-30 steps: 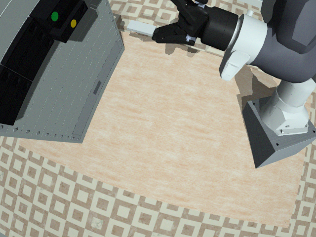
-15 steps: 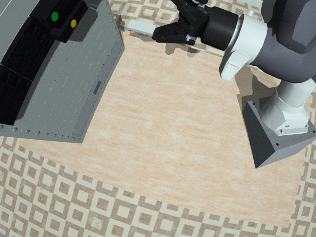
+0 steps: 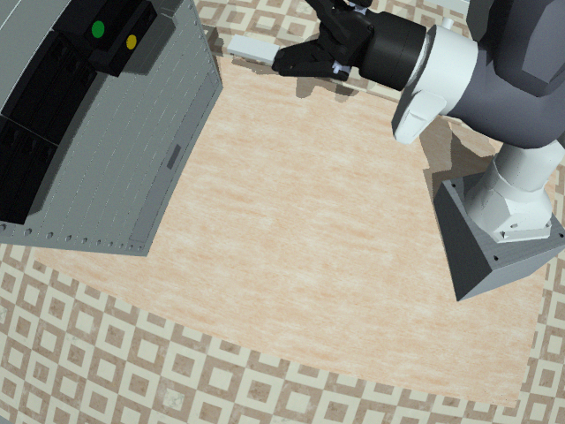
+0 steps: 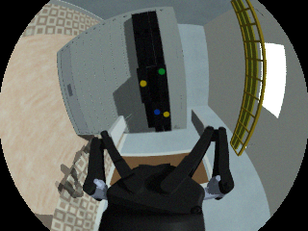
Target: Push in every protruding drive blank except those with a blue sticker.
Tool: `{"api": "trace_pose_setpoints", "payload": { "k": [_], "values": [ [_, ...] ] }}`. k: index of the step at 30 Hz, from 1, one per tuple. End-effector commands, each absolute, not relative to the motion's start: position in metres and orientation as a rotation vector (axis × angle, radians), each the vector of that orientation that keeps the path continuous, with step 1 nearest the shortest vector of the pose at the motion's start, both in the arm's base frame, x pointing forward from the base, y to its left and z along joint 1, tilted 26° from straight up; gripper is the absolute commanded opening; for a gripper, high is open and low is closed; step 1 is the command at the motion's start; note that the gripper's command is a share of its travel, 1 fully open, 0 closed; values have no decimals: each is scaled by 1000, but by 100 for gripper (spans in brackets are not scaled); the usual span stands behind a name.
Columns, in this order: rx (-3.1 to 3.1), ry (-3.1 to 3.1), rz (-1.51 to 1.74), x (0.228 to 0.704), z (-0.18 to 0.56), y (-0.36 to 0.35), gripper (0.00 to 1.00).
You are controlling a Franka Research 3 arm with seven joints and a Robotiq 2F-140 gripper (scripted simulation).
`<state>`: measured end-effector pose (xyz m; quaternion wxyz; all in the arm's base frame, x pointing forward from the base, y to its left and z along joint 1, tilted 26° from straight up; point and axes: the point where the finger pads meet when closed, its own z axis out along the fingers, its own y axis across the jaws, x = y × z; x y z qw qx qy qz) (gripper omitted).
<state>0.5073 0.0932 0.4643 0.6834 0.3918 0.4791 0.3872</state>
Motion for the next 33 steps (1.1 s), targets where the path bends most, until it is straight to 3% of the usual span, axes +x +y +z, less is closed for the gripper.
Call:
{"api": "trace_pose_setpoints", "payload": {
  "k": [1,23,33],
  "values": [
    [870,1075,862,507,465,93,100],
    [870,1075,862,507,465,93,100],
    [869,1075,862,534,465,101,100]
  ]
}}
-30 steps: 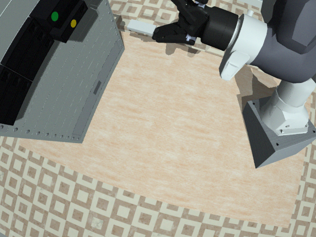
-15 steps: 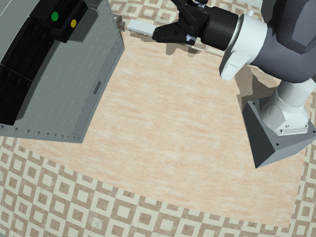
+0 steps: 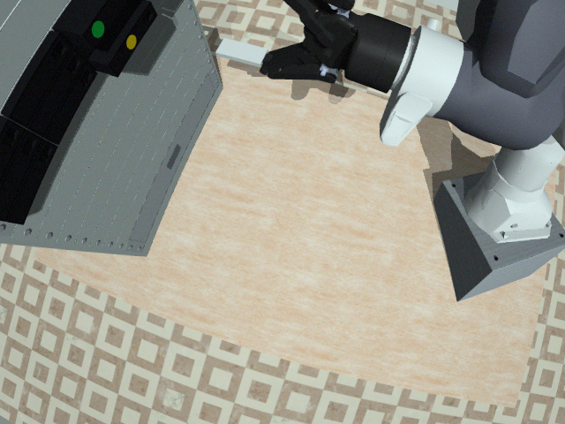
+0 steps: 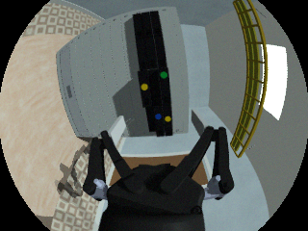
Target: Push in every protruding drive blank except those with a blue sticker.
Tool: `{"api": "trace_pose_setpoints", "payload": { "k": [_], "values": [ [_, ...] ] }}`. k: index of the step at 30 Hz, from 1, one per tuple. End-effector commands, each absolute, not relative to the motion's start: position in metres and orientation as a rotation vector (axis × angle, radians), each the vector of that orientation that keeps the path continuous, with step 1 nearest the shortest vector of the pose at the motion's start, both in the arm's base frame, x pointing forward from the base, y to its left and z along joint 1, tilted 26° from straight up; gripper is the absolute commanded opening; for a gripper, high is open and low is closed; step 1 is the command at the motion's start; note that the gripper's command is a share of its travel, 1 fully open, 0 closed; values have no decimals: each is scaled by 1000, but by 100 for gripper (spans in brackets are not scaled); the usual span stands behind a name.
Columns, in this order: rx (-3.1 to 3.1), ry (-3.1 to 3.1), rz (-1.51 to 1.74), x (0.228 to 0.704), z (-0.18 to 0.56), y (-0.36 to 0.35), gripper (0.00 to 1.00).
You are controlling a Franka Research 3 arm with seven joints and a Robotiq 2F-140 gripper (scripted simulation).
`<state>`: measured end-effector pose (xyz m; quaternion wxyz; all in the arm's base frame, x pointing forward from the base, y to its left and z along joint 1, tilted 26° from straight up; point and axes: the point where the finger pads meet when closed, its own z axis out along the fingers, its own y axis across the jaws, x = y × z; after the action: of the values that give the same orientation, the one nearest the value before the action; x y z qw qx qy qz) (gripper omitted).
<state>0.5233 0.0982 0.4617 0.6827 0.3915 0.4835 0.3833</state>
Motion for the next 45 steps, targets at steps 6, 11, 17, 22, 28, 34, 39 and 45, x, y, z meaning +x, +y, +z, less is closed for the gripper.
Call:
{"api": "trace_pose_setpoints", "payload": {
  "k": [6,11,17,22,28,34,39,45],
  "values": [
    [869,1075,862,567,465,110,100],
    [869,1075,862,577,465,113,100],
    [869,1075,862,577,465,113,100],
    [869,1075,862,577,465,113,100],
    [869,1075,862,577,465,113,100],
    [869,1075,862,577,465,113,100],
    [869,1075,862,577,465,113,100],
    [869,1075,862,577,465,113,100]
  ]
}}
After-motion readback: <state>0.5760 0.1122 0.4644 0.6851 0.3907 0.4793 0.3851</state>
